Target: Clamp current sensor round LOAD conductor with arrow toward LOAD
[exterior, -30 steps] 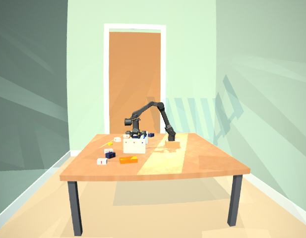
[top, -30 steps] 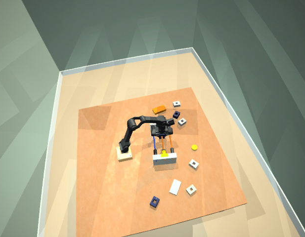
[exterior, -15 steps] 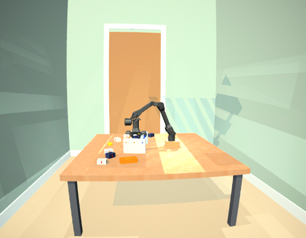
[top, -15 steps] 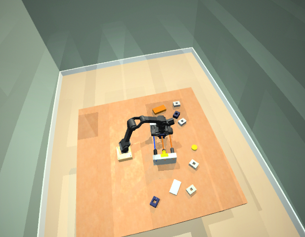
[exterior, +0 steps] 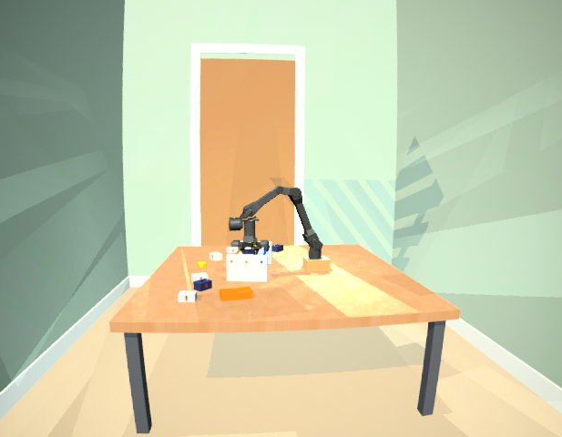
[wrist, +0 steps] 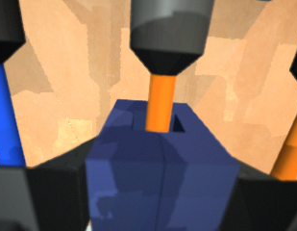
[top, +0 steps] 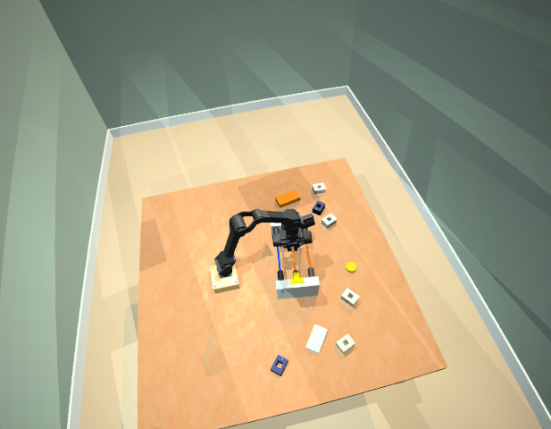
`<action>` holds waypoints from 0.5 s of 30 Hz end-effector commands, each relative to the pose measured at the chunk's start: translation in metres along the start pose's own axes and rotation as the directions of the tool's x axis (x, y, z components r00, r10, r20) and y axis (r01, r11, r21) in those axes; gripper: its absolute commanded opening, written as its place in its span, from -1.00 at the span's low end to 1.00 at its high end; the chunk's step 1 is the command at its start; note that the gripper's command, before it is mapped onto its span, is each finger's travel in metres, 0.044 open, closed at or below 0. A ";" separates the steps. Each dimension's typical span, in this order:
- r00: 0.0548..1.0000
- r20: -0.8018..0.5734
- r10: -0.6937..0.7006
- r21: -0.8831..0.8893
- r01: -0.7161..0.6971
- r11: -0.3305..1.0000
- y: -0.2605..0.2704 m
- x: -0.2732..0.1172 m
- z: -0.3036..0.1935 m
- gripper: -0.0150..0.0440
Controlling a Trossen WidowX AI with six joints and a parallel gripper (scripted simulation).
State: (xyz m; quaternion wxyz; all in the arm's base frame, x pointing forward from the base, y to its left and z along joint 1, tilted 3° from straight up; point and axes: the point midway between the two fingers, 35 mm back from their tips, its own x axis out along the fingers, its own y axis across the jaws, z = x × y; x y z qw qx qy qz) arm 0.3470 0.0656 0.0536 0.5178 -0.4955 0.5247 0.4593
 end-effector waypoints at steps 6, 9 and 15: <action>1.000 0.000 0.000 0.000 0.000 1.000 0.000 0.000 0.000 -0.05; 1.000 0.000 0.000 0.000 0.000 1.000 0.000 0.000 0.000 0.22; 1.000 0.000 0.000 0.000 0.000 1.000 0.000 0.000 0.000 0.39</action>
